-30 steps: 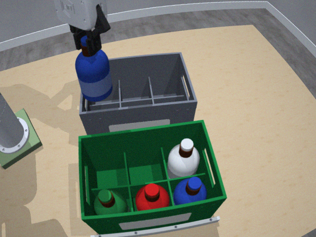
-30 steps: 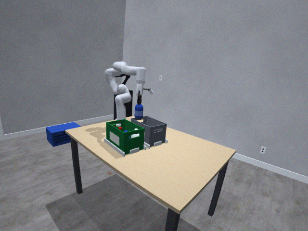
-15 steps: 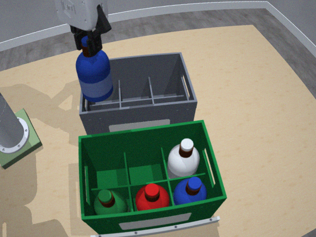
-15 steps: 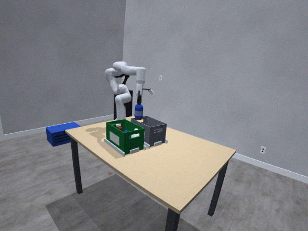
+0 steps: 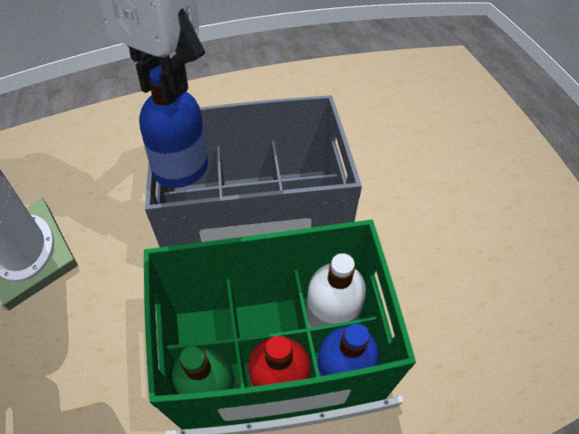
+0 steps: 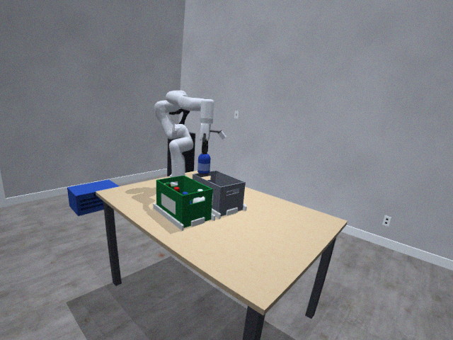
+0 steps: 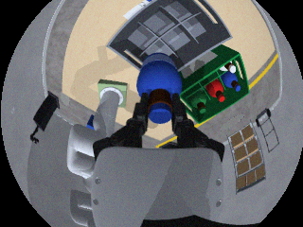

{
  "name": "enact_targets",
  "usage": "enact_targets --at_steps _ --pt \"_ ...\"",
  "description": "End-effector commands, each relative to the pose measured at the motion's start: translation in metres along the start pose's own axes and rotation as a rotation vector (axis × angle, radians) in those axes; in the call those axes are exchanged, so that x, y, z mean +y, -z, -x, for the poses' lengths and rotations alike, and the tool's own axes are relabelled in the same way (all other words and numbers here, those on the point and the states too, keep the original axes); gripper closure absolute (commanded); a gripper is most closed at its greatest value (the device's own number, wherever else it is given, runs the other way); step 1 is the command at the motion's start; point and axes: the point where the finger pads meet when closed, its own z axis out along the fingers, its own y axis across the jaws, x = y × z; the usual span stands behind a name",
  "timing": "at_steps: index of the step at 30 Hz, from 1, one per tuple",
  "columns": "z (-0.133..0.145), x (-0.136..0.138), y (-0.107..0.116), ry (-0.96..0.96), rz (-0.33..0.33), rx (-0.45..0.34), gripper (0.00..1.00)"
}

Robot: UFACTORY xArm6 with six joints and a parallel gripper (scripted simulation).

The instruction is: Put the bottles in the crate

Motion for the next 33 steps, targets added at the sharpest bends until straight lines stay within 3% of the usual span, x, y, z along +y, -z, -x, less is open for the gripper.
enact_targets --at_steps 1,13,33 --pt "-0.001 0.001 0.002 0.0 0.003 0.003 1.0" --pt "0.0 0.001 0.002 0.0 0.003 0.003 1.0" --pt "-0.001 0.001 -0.016 0.0 0.003 0.003 1.0"
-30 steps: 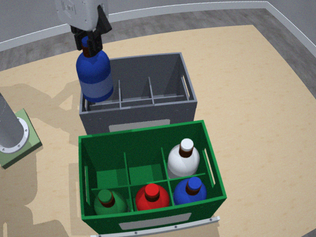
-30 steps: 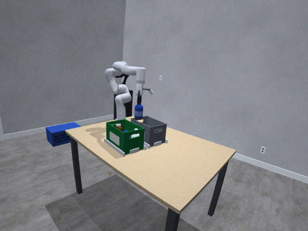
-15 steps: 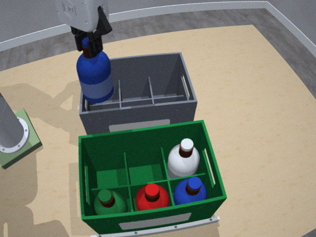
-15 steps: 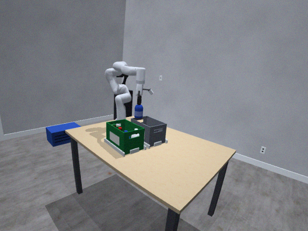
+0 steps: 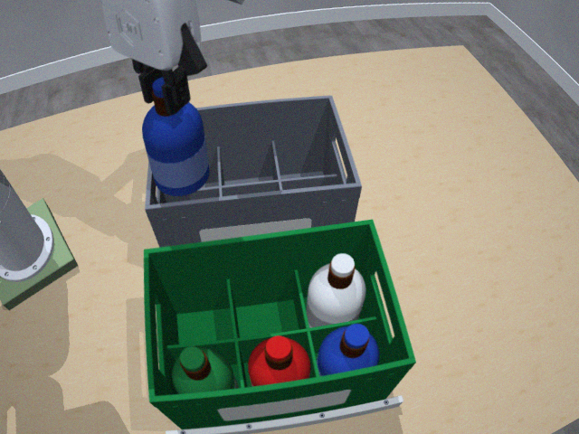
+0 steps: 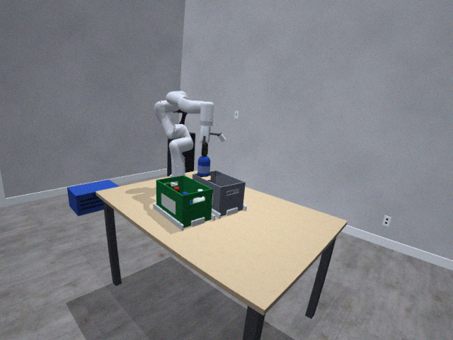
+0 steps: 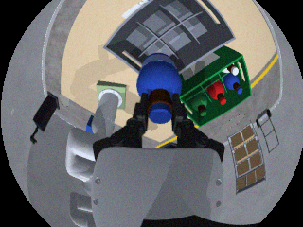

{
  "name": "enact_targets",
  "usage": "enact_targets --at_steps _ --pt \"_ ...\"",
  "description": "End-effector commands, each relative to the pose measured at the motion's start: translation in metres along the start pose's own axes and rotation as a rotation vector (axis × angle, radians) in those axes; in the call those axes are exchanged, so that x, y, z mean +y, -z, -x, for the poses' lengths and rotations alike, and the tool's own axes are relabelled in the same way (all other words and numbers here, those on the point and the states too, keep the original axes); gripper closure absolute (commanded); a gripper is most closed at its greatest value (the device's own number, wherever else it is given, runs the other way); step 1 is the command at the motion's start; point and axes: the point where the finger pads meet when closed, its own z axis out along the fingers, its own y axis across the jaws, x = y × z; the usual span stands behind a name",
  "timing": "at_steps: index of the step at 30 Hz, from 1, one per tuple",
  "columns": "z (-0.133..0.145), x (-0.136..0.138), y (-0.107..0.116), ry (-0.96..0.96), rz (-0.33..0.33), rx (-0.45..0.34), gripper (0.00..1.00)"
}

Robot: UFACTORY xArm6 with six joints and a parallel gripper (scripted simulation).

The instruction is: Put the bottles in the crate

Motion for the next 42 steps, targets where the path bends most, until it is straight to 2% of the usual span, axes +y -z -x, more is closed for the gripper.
enact_targets --at_steps 1,42 --pt "-0.001 0.001 -0.002 0.0 0.003 0.003 1.0" --pt "-0.001 0.001 -0.039 0.0 0.003 0.003 1.0"
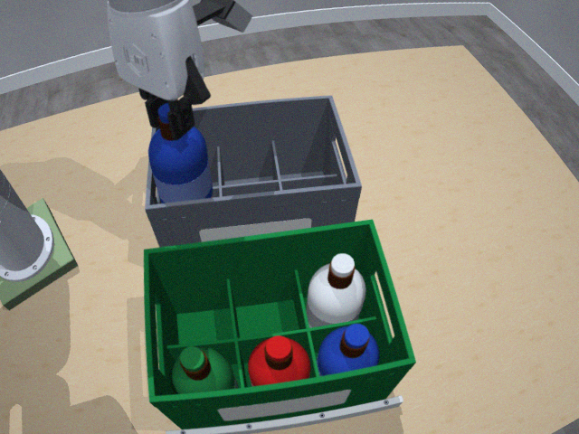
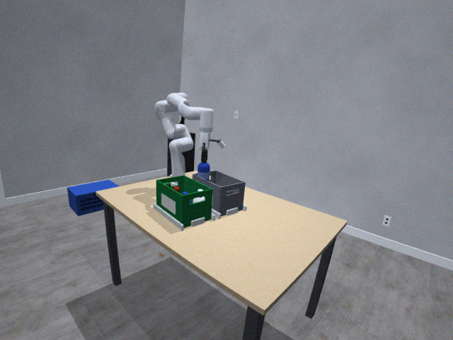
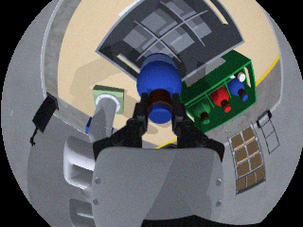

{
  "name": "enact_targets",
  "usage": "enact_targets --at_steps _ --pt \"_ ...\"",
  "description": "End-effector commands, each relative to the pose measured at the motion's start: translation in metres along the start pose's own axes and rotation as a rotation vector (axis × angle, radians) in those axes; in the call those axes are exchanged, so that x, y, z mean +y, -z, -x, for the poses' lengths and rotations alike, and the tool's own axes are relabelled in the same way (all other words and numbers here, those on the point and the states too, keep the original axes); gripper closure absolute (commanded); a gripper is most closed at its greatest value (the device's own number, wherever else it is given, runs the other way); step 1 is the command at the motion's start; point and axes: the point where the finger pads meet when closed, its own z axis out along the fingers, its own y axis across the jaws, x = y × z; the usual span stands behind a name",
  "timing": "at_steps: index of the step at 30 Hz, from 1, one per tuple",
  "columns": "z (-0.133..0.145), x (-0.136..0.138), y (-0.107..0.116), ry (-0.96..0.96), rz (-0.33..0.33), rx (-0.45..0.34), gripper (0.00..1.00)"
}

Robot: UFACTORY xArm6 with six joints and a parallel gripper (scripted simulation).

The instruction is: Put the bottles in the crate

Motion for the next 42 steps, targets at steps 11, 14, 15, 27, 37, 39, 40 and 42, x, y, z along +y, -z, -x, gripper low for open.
enact_targets --at_steps 11,14,15,27,37,39,40,42 --pt "-0.001 0.001 -0.01 0.0 0.003 0.004 1.0" --pt "-0.001 0.001 -0.013 0.0 0.003 0.004 1.0" --pt "-0.001 0.001 -0.014 0.0 0.003 0.004 1.0" --pt "-0.001 0.001 -0.024 0.0 0.003 0.004 1.0" --pt "-0.001 0.001 -0.034 0.0 0.003 0.004 1.0" --pt "-0.001 0.001 -0.035 0.0 0.003 0.004 1.0" --pt "-0.001 0.001 -0.035 0.0 0.003 0.004 1.0" --pt "-0.001 0.001 -0.037 0.0 0.003 0.004 1.0"
